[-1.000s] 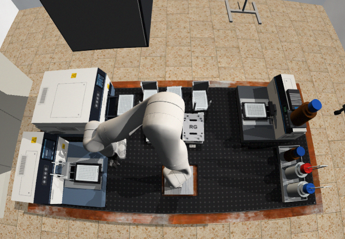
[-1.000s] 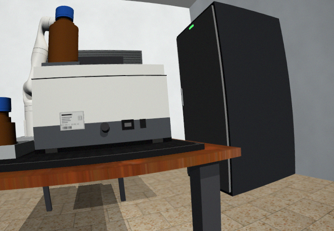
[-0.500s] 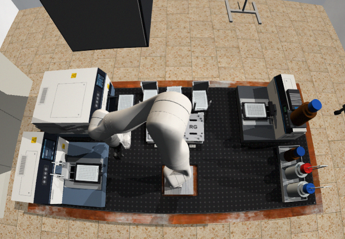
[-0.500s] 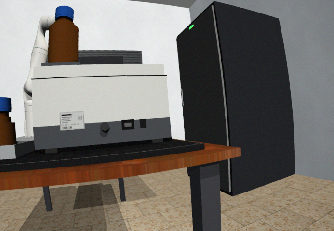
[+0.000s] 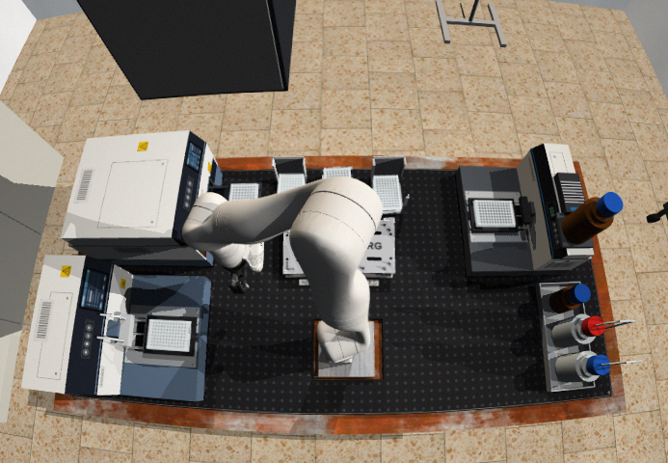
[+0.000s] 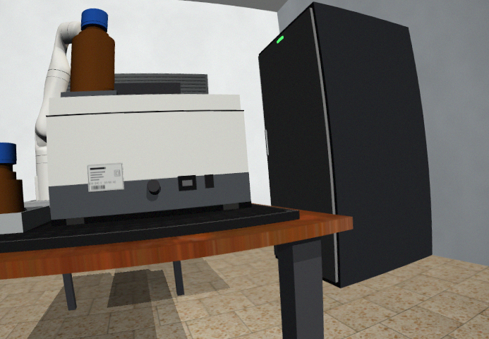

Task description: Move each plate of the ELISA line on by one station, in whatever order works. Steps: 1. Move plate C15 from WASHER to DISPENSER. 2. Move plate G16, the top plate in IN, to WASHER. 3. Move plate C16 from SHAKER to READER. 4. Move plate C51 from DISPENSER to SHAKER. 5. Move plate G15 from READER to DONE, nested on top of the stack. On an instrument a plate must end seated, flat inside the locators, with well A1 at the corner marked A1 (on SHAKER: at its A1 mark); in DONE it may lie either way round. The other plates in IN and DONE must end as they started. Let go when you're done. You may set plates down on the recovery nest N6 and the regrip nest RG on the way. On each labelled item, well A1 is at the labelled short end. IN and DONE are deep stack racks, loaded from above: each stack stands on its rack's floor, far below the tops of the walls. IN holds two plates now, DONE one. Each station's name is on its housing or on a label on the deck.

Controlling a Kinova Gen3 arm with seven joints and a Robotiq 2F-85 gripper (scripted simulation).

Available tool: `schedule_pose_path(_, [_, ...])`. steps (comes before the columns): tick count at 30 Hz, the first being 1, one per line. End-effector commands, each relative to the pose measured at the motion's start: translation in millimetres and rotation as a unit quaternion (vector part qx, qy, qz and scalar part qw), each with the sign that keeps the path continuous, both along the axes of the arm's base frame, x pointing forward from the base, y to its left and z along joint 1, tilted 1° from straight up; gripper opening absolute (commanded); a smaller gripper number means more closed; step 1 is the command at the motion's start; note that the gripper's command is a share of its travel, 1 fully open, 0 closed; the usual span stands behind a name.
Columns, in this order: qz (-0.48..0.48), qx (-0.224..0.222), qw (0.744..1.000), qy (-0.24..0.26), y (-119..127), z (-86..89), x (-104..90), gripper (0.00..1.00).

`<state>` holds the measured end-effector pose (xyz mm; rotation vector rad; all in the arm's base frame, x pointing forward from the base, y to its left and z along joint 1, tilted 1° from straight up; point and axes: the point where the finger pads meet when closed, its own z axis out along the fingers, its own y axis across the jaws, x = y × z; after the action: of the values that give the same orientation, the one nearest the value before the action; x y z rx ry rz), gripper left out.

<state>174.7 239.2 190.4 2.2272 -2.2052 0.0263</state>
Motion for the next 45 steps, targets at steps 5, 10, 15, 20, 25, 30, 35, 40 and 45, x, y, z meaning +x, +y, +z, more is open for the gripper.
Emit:
schedule_pose_path(5, [0.0,0.001,1.0,0.0,-15.1,0.6,12.5,1.0])
schedule_pose_path(10, [0.0,0.001,1.0,0.0,-28.3,1.0,22.8,1.0])
schedule_pose_path(15, [0.0,0.001,1.0,0.0,-39.8,1.2,29.9,1.0])
schedule_pose_path(20, [0.0,0.001,1.0,0.0,-48.7,1.3,34.3,1.0])
schedule_pose_path(25, [0.0,0.001,1.0,0.0,-63.8,1.6,41.6,1.0])
schedule_pose_path(30, [0.0,0.001,1.0,0.0,-78.8,1.9,48.9,1.0])
schedule_pose_path(35, [0.0,0.001,1.0,0.0,-86.9,2.0,52.8,1.0])
schedule_pose_path(40, [0.0,0.001,1.0,0.0,-101.9,2.3,60.1,1.0])
schedule_pose_path(45, [0.0,0.001,1.0,0.0,-116.9,2.5,67.4,1.0])
